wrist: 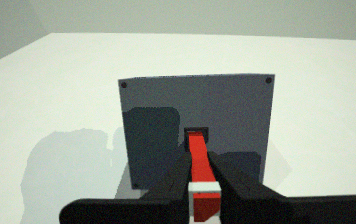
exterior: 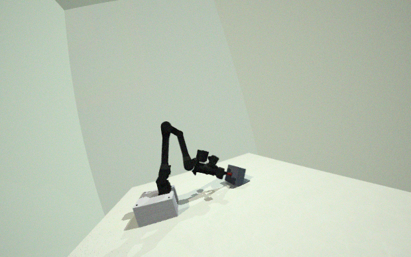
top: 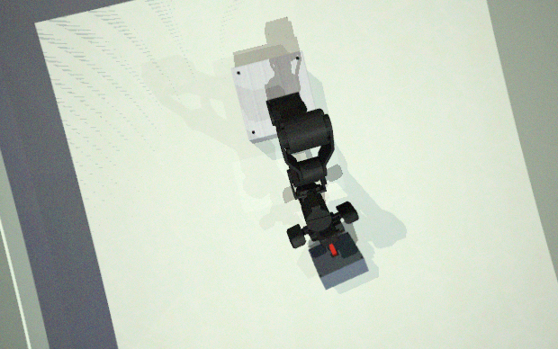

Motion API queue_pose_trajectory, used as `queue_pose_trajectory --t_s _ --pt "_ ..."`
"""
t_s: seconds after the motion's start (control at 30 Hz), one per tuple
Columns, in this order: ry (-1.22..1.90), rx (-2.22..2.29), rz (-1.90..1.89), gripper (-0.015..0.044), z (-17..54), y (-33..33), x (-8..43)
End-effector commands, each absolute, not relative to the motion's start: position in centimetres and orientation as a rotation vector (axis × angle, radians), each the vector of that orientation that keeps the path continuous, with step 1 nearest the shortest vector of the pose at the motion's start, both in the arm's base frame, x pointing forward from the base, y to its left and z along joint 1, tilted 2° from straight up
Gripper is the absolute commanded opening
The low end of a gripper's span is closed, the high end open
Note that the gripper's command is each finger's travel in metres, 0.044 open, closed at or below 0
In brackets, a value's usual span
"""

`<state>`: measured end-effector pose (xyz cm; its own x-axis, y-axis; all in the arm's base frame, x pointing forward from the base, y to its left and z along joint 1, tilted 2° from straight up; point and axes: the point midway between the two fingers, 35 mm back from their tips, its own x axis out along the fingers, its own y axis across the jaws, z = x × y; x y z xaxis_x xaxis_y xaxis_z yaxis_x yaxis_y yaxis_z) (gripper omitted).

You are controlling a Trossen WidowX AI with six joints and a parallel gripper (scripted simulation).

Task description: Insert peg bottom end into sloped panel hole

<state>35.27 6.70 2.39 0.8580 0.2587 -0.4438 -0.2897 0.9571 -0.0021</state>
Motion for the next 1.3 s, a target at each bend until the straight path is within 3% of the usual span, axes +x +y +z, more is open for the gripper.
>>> queue_pose_trajectory --t_s 0.0,1.27 --pt "0.459 -0.068 0.284 0.0 2.1 6.7 35.5" --pt "0.458 -0.068 0.284 0.0 1.4 7.1 36.9"
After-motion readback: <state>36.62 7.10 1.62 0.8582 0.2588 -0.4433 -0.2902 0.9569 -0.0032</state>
